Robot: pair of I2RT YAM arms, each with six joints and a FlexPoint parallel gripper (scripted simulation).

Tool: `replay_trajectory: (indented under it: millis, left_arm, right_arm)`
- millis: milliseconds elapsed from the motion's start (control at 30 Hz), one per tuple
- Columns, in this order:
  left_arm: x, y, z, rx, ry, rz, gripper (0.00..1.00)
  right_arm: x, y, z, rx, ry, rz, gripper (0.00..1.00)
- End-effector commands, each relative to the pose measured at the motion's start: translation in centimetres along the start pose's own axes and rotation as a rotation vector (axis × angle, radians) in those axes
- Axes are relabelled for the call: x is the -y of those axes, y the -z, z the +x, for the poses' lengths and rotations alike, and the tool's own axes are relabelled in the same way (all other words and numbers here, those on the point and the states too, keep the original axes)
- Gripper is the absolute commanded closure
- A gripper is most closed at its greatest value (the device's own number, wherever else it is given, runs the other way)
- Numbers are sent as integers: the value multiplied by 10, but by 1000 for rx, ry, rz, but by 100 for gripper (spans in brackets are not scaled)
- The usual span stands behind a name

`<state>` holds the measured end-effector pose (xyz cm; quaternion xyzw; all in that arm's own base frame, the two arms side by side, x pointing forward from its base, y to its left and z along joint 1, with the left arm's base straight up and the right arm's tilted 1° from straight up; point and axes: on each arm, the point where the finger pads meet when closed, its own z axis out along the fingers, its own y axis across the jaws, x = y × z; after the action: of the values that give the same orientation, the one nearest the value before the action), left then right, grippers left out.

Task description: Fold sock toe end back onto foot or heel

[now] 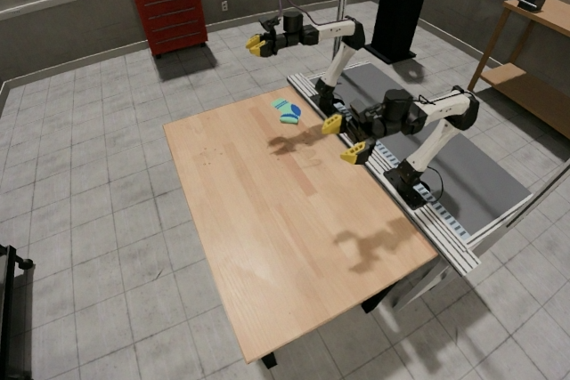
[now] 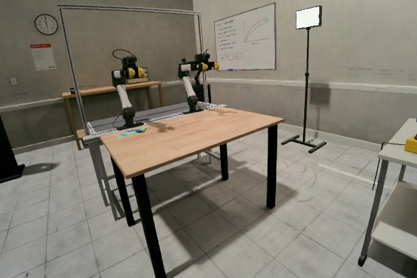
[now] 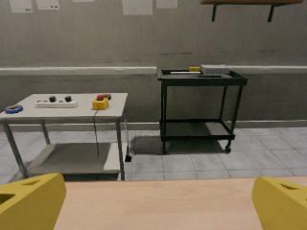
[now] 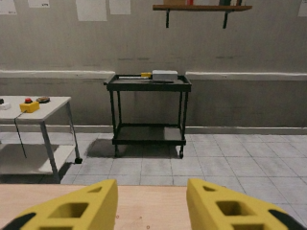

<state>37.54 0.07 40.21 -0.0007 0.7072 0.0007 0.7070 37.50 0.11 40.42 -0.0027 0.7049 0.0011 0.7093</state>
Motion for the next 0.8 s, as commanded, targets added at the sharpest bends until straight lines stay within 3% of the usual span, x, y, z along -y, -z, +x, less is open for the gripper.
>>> replay_trajectory:
  millis: [0, 167, 300, 767]
  left_arm:
    - [5, 1, 8, -17, 7, 16, 0]
    - [3, 1, 8, -16, 8, 9, 0]
    - [2, 1, 7, -14, 8, 8, 0]
    - [1, 1, 6, -9, 8, 8, 0]
  right_arm:
    - [3, -4, 7, -21, -10, 15, 61]
    - [4, -1, 3, -11, -4, 15, 61]
    - [6, -6, 20, -49, -13, 25, 61]
    - [6, -3, 16, -40, -13, 24, 61]
